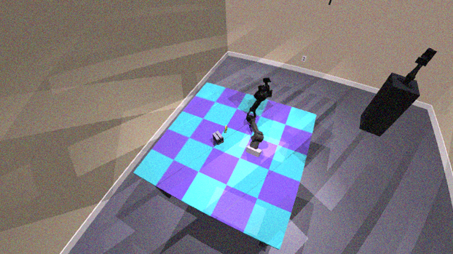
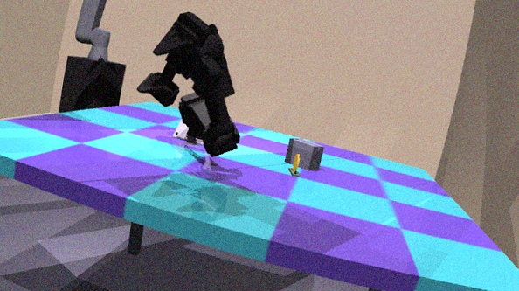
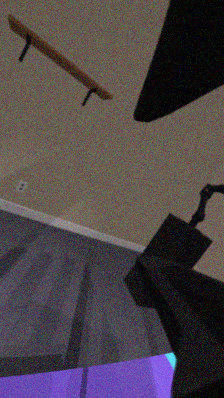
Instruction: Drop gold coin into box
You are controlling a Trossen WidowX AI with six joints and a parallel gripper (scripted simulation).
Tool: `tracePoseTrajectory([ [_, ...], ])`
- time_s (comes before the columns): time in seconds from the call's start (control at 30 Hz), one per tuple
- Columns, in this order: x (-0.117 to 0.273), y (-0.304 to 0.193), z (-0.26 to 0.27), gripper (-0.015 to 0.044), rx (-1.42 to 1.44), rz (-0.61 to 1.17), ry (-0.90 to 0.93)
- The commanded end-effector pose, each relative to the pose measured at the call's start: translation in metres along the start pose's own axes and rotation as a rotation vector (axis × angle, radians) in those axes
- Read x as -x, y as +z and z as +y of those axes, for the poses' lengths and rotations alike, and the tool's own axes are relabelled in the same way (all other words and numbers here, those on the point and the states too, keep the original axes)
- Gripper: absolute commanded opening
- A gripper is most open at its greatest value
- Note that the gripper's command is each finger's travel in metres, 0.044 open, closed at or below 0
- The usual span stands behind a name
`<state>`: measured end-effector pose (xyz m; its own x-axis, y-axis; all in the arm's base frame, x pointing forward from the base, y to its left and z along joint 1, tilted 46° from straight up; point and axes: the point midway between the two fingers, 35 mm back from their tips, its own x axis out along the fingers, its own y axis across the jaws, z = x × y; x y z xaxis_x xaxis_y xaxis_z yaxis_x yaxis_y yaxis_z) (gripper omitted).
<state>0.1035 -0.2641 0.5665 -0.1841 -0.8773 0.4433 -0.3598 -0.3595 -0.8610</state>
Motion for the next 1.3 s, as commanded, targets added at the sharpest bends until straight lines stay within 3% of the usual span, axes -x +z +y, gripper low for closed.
tracePoseTrajectory([
  [0.0, 0.0, -0.002, -0.001, 0.0374, -0.006, 0.005, -0.005],
  [0.27, 0.01, -0.106, -0.048, 0.0164, -0.235, 0.225, -0.241],
  [0.5, 0.059, -0.202, -0.095, 0.0161, -0.397, 0.427, -0.54],
  [0.77, 0.153, -0.28, -0.139, 0.0161, -0.479, 0.611, -0.926],
  [1.0, 0.25, -0.31, -0.167, 0.0161, -0.462, 0.722, -1.269],
  [1.27, 0.363, -0.305, -0.184, 0.0161, -0.368, 0.804, -1.644],
])
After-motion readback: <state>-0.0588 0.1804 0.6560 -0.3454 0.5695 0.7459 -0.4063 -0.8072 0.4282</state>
